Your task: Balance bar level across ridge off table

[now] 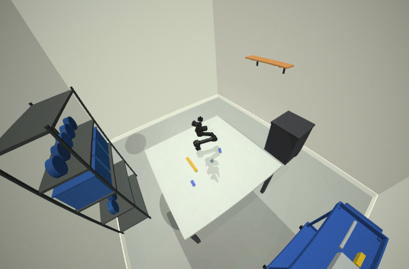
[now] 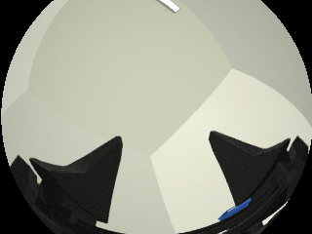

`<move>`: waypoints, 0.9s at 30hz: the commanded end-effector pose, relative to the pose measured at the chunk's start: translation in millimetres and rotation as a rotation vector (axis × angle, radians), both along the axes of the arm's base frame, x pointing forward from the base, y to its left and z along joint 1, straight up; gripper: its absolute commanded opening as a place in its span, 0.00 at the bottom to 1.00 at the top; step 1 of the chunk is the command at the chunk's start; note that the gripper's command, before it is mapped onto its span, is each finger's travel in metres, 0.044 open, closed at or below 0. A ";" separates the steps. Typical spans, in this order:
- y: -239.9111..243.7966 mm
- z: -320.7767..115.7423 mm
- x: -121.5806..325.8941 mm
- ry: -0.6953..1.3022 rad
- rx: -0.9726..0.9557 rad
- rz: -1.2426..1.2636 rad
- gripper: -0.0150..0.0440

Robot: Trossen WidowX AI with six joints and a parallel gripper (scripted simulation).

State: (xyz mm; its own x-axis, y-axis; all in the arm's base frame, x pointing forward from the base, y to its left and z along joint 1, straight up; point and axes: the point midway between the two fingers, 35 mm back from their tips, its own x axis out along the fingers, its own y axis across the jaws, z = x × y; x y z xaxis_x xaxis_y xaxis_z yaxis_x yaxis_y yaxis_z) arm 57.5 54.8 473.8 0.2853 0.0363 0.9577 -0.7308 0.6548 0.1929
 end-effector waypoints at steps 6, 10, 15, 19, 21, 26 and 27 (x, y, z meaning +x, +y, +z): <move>-27.5 11.8 -11.3 -0.039 0.078 -0.085 0.79; -53.5 19.5 -19.3 -0.058 0.153 -0.162 0.79; -87.0 20.7 -24.7 -0.051 0.257 -0.229 0.79; -112.4 20.5 -27.1 -0.035 0.334 -0.291 0.79; -124.8 20.5 -27.9 -0.023 0.368 -0.327 0.79; -157.4 17.6 -27.4 0.027 0.455 -0.424 0.79; -163.8 16.6 -26.9 0.039 0.472 -0.443 0.79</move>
